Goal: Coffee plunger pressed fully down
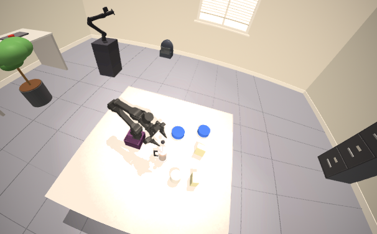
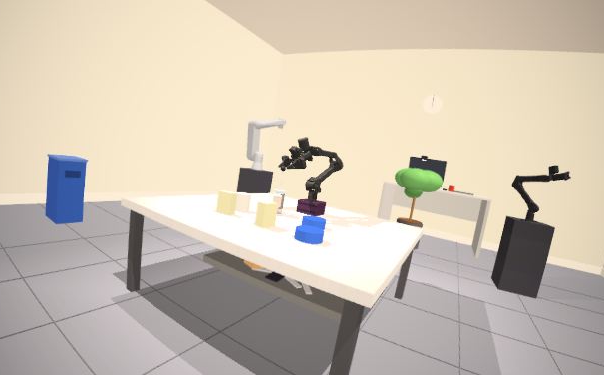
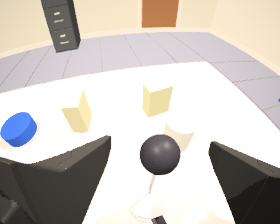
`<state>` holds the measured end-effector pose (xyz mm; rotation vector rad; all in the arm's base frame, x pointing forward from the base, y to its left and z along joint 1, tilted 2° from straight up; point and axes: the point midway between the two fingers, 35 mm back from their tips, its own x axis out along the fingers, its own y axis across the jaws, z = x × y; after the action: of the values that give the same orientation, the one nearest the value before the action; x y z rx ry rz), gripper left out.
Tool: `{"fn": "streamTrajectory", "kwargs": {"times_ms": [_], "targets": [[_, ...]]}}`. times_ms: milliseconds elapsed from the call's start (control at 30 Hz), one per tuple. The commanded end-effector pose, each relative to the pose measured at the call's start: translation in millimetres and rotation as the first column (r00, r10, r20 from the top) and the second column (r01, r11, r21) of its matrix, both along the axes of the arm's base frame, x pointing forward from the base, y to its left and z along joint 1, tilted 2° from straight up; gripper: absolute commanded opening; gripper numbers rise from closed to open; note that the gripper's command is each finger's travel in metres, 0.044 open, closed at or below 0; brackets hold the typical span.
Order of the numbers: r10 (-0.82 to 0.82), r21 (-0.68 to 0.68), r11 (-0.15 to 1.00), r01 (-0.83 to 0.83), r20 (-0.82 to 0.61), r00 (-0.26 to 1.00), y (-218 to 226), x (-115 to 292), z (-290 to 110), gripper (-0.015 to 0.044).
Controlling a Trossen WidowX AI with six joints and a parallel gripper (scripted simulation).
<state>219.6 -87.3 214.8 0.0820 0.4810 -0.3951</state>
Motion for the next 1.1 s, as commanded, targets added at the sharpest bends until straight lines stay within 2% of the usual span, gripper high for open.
{"fn": "streamTrajectory", "kwargs": {"times_ms": [0, 167, 200, 600, 1067], "targets": [[0.006, -0.001, 1.000, -0.006, -0.008, 1.000, 0, 2, -3, 0.0256], [0.006, -0.001, 1.000, -0.006, -0.008, 1.000, 0, 2, -3, 0.0125], [0.006, -0.001, 1.000, -0.006, -0.008, 1.000, 0, 2, -3, 0.0119], [0.006, -0.001, 1.000, -0.006, -0.008, 1.000, 0, 2, -4, 0.0119], [0.006, -0.001, 1.000, -0.006, -0.008, 1.000, -2, 6, -26, 0.0119]]}}
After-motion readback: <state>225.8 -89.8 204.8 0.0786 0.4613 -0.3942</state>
